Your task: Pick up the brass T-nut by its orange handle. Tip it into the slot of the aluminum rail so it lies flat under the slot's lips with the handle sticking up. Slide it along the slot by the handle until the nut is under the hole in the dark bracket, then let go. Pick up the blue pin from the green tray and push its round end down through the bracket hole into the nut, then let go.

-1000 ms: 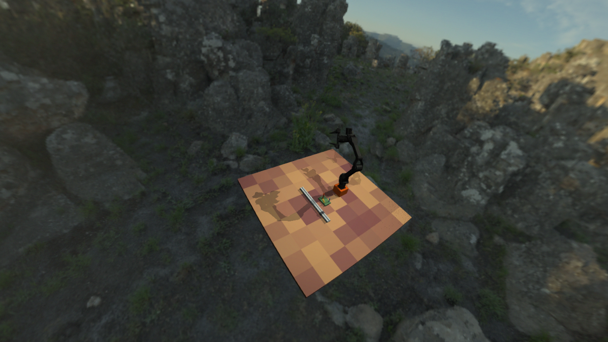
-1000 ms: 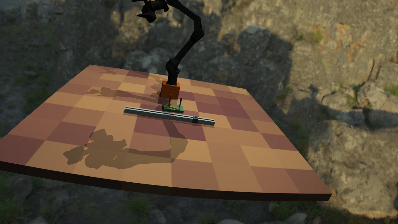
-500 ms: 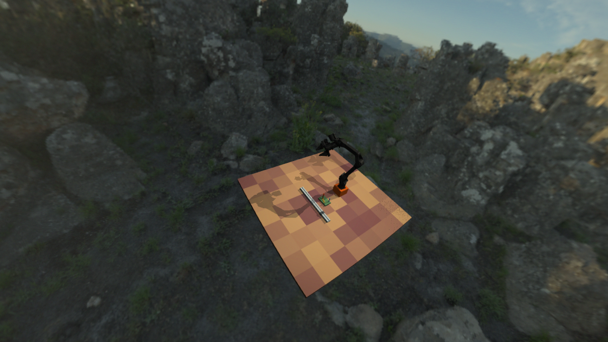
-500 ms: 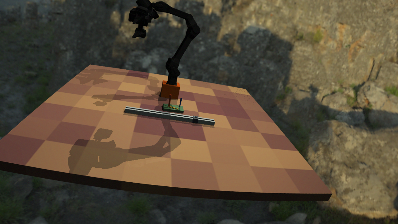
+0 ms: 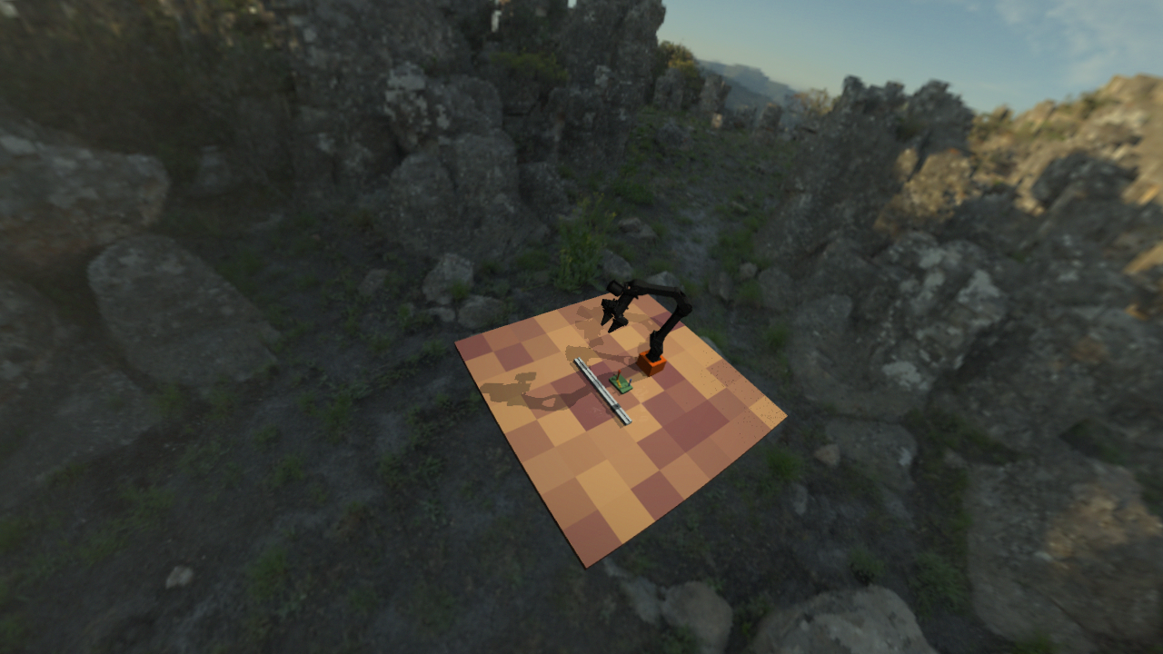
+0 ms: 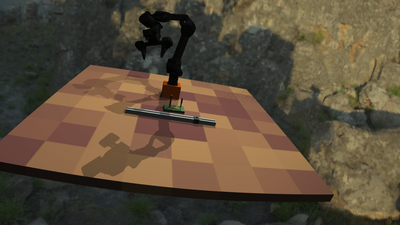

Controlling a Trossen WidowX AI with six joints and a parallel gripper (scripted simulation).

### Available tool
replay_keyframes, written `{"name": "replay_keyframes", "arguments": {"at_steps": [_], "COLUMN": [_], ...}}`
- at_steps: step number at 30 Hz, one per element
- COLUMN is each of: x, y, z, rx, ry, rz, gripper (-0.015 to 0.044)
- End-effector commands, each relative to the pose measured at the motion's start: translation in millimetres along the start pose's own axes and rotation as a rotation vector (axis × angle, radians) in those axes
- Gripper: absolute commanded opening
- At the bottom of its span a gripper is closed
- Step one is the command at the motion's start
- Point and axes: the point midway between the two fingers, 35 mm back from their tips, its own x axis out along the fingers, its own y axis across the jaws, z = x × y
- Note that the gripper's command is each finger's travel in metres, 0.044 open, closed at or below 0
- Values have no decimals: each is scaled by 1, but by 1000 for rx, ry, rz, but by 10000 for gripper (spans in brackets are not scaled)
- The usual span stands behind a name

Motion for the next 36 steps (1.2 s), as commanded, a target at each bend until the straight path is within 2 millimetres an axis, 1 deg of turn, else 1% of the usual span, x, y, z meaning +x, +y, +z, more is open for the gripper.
{"name": "replay_keyframes", "arguments": {"at_steps": [1, 6, 10, 11, 12, 22, 24, 30, 36], "x": [47, 70, 83, 84, 85, 88, 97, 132, 138], "y": [36, 61, 78, 80, 81, 81, 78, 64, 62], "z": [-46, -85, -120, -126, -129, -126, -131, -155, -157], "rx": [-550, -1011, -1385, -1452, -1483, -1489, -1489, -1489, -1489], "ry": [234, 384, 492, 510, 519, 520, 520, 520, 520], "rz": [100, 231, 371, 400, 413, 416, 415, 415, 415], "gripper": [440, 440, 440, 440, 440, 440, 440, 440, 440]}}
